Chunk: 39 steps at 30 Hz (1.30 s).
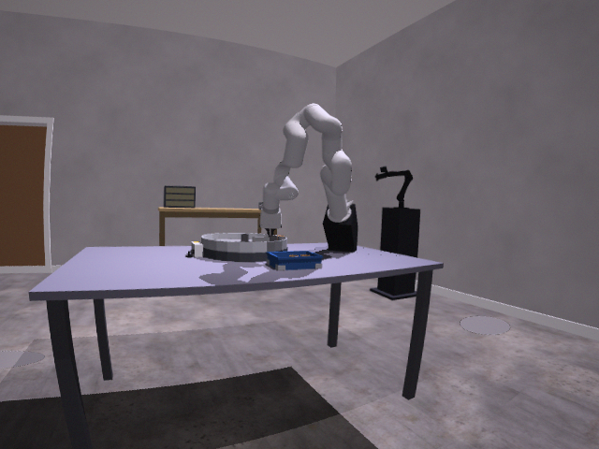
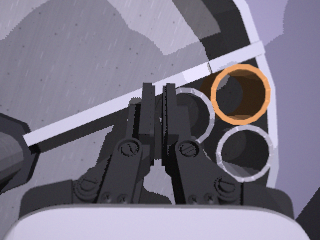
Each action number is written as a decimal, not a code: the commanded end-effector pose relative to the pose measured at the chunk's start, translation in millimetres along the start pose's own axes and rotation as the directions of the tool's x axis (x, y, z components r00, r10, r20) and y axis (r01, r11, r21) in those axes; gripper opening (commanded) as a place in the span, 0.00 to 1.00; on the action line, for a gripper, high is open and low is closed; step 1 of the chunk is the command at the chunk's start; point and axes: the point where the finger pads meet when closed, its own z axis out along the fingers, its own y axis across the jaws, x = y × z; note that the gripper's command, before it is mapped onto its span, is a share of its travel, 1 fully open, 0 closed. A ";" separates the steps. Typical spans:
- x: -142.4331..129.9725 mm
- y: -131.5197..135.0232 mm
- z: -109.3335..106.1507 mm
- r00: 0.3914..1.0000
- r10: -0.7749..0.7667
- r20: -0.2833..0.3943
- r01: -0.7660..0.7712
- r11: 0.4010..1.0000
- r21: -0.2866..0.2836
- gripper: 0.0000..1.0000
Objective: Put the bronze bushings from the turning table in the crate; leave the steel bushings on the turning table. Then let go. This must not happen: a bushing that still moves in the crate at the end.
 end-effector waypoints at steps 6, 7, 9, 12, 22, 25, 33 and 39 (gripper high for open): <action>0.5 -0.6 -0.3 1.000 0.002 0.000 -0.002 1.000 0.001 0.00; 0.5 -0.6 -0.3 1.000 0.002 0.000 -0.002 1.000 0.001 0.00; 0.5 -0.6 -0.3 1.000 0.002 0.000 -0.002 1.000 0.001 0.00; 0.5 -0.6 -0.3 1.000 0.002 0.000 -0.002 1.000 0.001 0.00; 8.9 -0.6 -10.3 1.000 0.002 0.000 -0.002 1.000 0.001 0.00; 11.3 -0.6 -13.1 1.000 0.002 0.000 -0.002 1.000 0.001 0.00; 35.0 -0.6 -41.4 1.000 0.002 0.000 -0.002 1.000 0.001 0.00; 47.4 -0.5 -56.2 1.000 0.002 0.000 -0.002 1.000 0.001 0.00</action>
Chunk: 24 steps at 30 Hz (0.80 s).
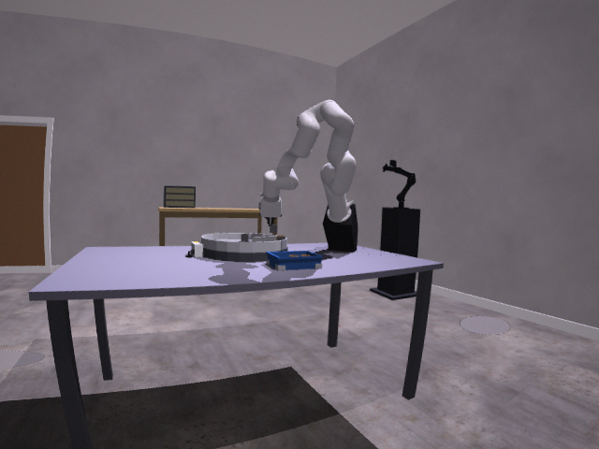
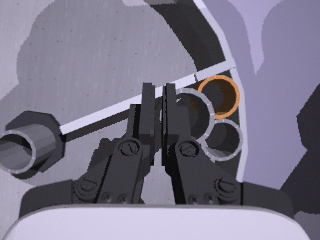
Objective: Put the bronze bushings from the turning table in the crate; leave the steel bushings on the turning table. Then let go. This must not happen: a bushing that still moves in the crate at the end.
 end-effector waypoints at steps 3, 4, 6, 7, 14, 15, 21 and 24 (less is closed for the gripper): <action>12.0 -0.1 -17.1 1.000 0.000 0.002 0.000 1.000 -0.002 0.00; 12.6 -0.1 -17.8 1.000 0.000 0.002 0.000 1.000 -0.002 0.00; 13.1 -0.1 -18.4 1.000 0.000 0.002 0.000 1.000 -0.002 0.00; 13.1 -0.1 -18.4 1.000 0.000 0.002 0.000 1.000 -0.002 0.00; 13.1 -0.1 -18.4 1.000 0.000 0.002 0.000 1.000 -0.002 0.00; 13.1 -0.1 -18.4 1.000 0.000 0.002 0.000 1.000 -0.002 0.00; 12.7 -2.8 -18.8 1.000 0.000 0.002 0.000 1.000 -0.002 0.00; 10.2 -17.0 -20.8 1.000 0.000 0.002 0.000 1.000 -0.002 0.00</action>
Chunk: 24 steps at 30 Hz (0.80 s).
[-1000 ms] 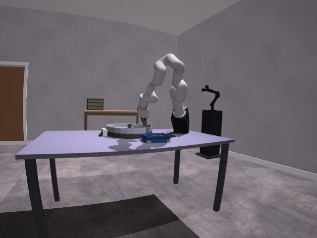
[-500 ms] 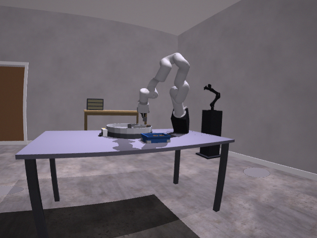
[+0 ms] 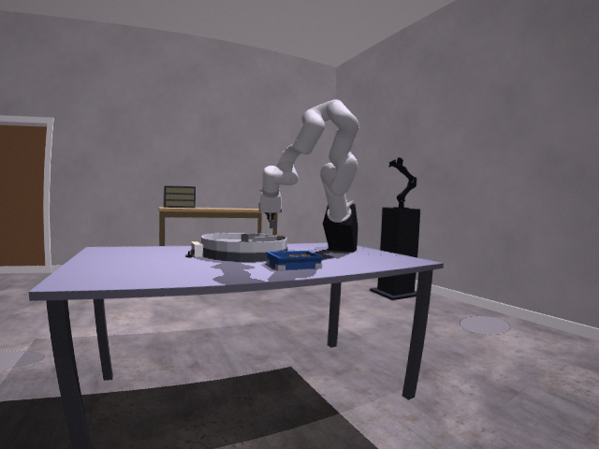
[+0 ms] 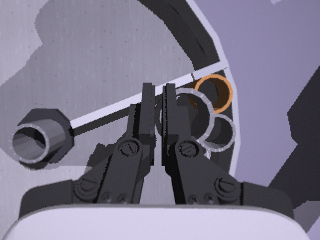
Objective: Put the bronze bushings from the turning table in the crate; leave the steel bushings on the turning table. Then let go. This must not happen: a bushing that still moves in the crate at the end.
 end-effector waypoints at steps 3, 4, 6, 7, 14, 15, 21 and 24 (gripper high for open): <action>-6.7 -42.5 -6.9 1.000 0.002 0.001 -0.002 1.000 0.003 0.00; -8.2 -51.6 -8.3 1.000 0.002 0.001 -0.002 1.000 0.003 0.00; -10.2 -62.8 -10.0 1.000 0.002 0.001 -0.002 1.000 0.003 0.00; -11.3 -69.5 -10.9 1.000 0.002 0.001 -0.002 1.000 0.003 0.00; -18.2 -109.8 -16.9 1.000 0.002 0.001 -0.002 1.000 0.003 0.00; -19.7 -118.1 -18.2 1.000 0.002 0.001 -0.002 1.000 0.003 0.00; -23.3 -139.4 -21.3 1.000 0.002 0.001 -0.002 1.000 0.003 0.00; -23.3 -139.6 -21.3 1.000 0.002 0.001 -0.002 1.000 0.003 0.00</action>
